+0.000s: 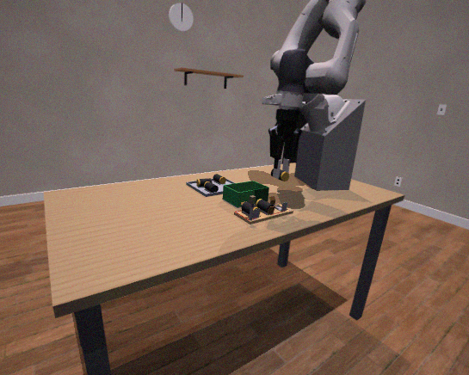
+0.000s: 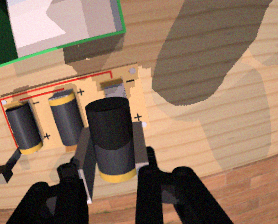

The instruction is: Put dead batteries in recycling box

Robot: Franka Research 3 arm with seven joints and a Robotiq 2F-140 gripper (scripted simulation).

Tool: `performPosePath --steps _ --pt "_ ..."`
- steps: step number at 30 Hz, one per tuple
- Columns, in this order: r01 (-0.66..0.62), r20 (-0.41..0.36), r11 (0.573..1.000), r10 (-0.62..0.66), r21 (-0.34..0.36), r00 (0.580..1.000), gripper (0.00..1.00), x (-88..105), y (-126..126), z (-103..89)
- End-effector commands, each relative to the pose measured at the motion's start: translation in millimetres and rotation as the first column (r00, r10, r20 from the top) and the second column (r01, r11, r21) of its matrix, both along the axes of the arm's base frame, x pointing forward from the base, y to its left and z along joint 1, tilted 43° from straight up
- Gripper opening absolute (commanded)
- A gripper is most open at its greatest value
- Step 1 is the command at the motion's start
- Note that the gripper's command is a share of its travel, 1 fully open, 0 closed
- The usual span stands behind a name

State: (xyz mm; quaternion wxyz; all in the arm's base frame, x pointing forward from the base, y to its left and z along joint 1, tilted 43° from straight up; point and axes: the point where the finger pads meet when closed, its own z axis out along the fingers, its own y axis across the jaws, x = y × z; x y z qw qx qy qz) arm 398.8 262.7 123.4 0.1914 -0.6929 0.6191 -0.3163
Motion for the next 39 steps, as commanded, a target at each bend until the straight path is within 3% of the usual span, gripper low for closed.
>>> performPosePath --steps 1,10,39 --pt "0.017 0.001 1.0 -0.017 0.021 1.0 0.16 0.2 2 -2.3" --pt "0.017 0.001 1.0 -0.017 0.021 1.0 0.16 40.6 -5 -45.9" --pt "0.017 0.001 1.0 -0.017 0.021 1.0 0.16 40.8 -5 -46.1"
